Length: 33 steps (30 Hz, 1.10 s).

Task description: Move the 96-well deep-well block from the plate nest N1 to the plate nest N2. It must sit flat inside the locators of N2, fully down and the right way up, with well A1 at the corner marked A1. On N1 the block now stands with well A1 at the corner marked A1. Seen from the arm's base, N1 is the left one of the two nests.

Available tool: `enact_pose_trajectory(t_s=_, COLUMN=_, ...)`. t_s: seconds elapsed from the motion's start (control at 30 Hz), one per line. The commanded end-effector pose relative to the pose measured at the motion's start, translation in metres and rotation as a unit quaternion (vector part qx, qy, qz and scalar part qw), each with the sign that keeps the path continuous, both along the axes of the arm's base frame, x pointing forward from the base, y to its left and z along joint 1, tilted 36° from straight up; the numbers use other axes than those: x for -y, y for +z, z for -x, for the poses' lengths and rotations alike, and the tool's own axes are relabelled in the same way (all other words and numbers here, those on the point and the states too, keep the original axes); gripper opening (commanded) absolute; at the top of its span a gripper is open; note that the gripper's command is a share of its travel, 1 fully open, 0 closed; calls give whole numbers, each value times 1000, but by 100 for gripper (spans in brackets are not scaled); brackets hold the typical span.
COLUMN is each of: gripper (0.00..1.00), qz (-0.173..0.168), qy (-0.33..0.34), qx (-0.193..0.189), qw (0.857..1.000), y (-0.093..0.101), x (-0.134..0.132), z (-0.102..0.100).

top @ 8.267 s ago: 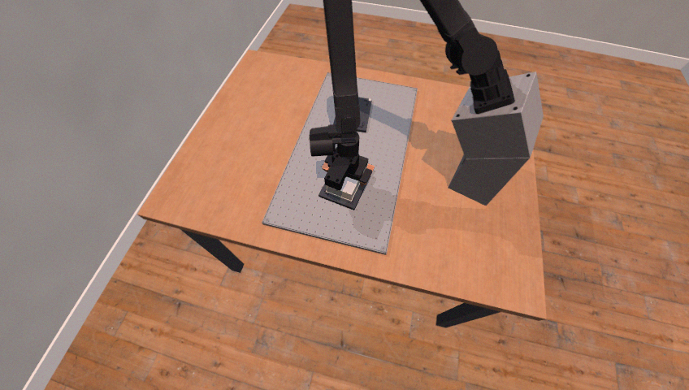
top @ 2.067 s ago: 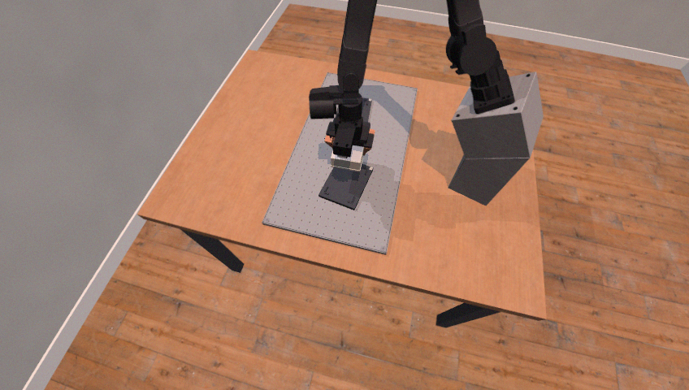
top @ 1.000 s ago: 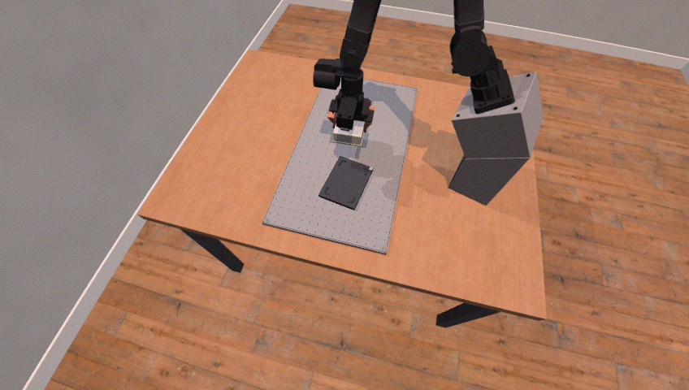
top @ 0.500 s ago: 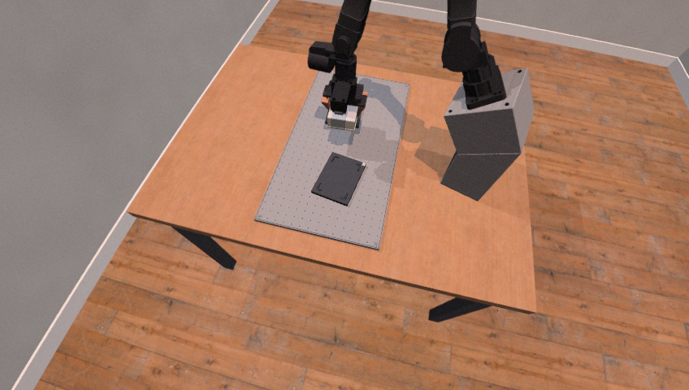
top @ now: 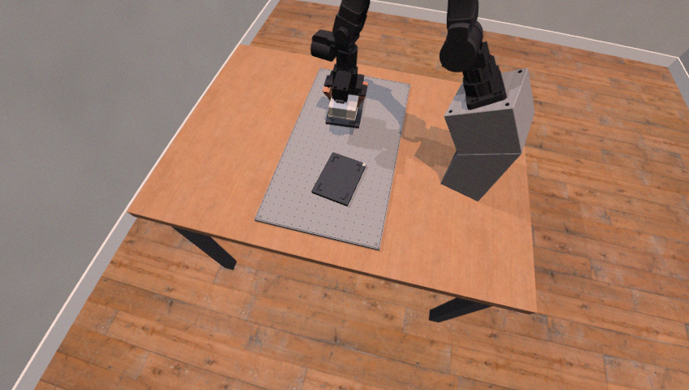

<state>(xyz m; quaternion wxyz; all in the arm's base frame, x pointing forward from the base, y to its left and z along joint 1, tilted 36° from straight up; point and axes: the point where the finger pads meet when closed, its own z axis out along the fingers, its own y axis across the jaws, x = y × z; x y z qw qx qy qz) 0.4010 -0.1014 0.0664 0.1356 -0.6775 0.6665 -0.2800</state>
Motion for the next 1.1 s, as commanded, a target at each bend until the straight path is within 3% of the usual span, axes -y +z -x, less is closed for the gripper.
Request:
enact_pose_trajectory(t_s=0.0, gripper=0, qz=13, qy=5, qx=16, qw=1000, y=23, x=15, z=-7)
enact_pose_trajectory(t_s=0.27, gripper=0, qz=9, qy=5, qx=3, qw=1000, y=18, x=41, z=-7)
enact_pose_trajectory(t_s=0.43, gripper=0, qz=14, qy=5, qx=14, qw=1000, y=31, x=51, z=-7)
enact_pose_trajectory(t_s=0.57, gripper=0, qz=9, qy=5, qx=1, qw=1000, y=24, x=64, z=-8)
enact_pose_trajectory(t_s=0.7, gripper=0, qz=12, qy=5, qx=9, qw=1000, y=34, x=79, z=-9)
enact_pose_trajectory(t_s=0.9, gripper=0, qz=10, qy=16, qx=3, qw=1000, y=28, x=68, z=-6)
enact_pose_trajectory(t_s=1.07, gripper=0, qz=10, qy=5, qx=9, qw=1000, y=30, x=74, z=-7)
